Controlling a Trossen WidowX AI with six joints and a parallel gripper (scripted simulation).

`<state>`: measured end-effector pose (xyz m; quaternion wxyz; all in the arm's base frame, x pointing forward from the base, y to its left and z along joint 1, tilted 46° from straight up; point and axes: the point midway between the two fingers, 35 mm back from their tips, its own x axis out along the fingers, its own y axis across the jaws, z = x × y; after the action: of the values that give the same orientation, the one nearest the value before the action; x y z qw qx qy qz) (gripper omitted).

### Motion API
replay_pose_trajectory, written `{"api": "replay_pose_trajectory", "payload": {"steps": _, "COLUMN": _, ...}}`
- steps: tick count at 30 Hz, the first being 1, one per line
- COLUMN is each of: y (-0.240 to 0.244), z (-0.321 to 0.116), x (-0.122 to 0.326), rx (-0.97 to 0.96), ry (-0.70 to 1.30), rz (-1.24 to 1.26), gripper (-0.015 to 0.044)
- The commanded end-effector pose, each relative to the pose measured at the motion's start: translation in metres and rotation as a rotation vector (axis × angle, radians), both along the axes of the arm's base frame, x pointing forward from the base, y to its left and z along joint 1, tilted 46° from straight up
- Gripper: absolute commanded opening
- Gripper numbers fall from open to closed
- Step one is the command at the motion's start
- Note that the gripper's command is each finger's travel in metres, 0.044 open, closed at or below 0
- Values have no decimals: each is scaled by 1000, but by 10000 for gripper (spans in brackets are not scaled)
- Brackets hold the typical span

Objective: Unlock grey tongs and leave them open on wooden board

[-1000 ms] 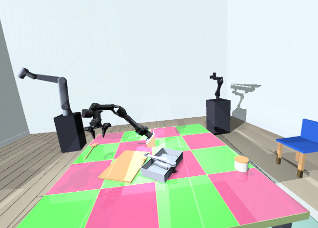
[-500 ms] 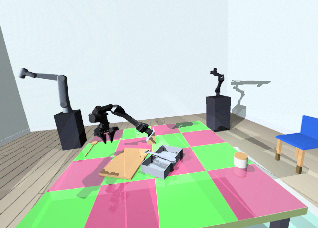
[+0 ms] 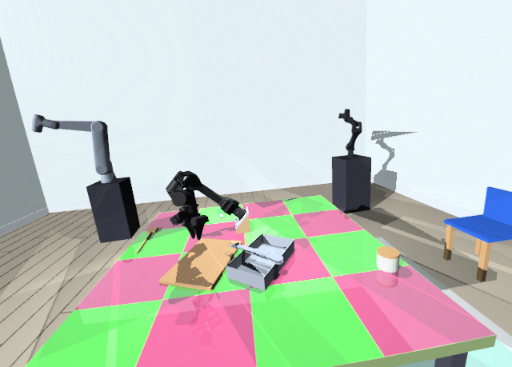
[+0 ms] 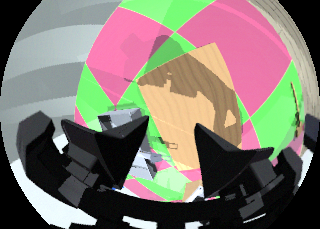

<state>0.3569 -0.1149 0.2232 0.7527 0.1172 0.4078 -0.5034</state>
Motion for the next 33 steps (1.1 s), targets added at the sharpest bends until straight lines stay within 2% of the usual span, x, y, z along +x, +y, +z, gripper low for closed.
{"api": "replay_pose_trajectory", "payload": {"steps": 1, "y": 32, "z": -58, "x": 13, "rx": -37, "ry": -160, "rz": -231, "gripper": 260}}
{"api": "replay_pose_trajectory", "payload": {"steps": 17, "y": 89, "z": -148, "x": 11, "rx": -120, "ry": -614, "rz": -556, "gripper": 260}}
{"api": "replay_pose_trajectory", "payload": {"steps": 33, "y": 134, "z": -219, "x": -18, "rx": -76, "ry": -1171, "rz": -707, "gripper": 260}}
